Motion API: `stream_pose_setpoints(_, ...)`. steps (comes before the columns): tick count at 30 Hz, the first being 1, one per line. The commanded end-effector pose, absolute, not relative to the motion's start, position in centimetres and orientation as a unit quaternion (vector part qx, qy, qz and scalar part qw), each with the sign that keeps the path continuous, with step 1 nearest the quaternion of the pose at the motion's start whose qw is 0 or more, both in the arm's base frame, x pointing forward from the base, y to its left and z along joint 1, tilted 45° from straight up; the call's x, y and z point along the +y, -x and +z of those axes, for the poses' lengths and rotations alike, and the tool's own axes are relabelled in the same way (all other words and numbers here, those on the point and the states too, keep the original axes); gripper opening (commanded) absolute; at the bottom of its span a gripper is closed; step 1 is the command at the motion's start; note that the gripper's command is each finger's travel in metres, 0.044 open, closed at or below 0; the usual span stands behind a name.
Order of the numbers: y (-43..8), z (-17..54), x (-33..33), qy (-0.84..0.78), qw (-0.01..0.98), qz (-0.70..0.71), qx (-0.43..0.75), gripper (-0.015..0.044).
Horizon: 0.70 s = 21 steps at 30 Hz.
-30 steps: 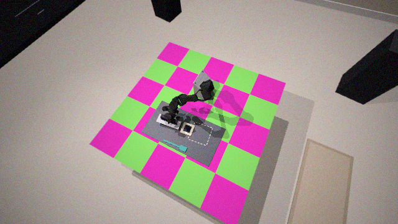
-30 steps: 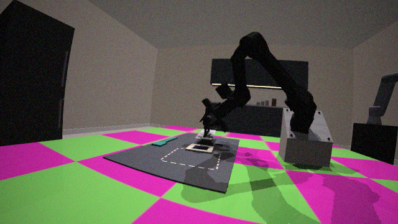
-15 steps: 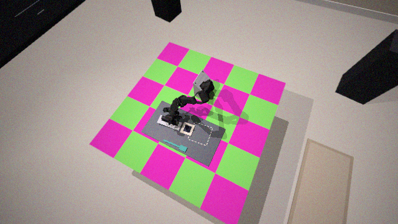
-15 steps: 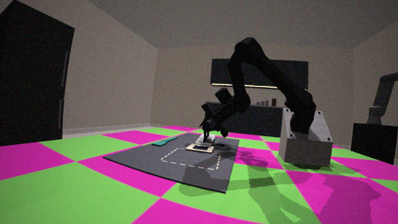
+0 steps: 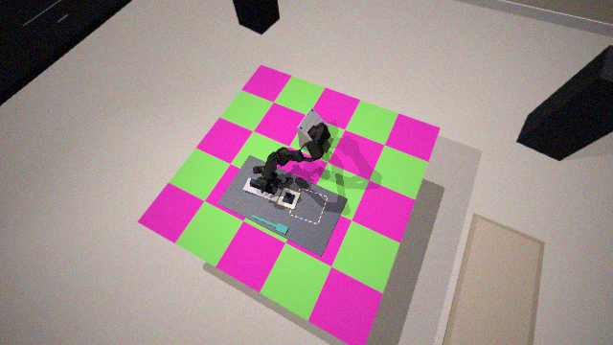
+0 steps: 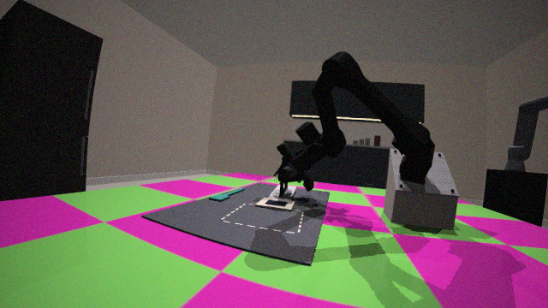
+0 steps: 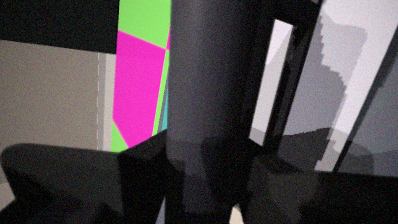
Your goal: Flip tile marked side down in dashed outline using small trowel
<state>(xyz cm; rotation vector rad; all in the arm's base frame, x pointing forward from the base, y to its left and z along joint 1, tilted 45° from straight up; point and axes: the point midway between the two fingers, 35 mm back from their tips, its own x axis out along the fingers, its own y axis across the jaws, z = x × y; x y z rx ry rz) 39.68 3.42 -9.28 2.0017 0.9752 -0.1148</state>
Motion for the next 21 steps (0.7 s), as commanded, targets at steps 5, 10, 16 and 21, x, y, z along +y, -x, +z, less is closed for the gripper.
stream_pose_setpoints(5, -39.3, -8.1, 4.6, -0.806, 0.441, -0.043, 0.394, 0.0)
stream_pose_setpoints(10, -39.1, -7.6, 5.2, -0.806, 0.44, -0.043, 0.394, 0.0)
stream_pose_setpoints(16, -38.8, -6.9, 5.8, -0.806, 0.44, -0.043, 0.394, 0.0)
stream_pose_setpoints(21, -38.5, -6.5, 6.3, -0.806, 0.44, -0.043, 0.394, 0.0)
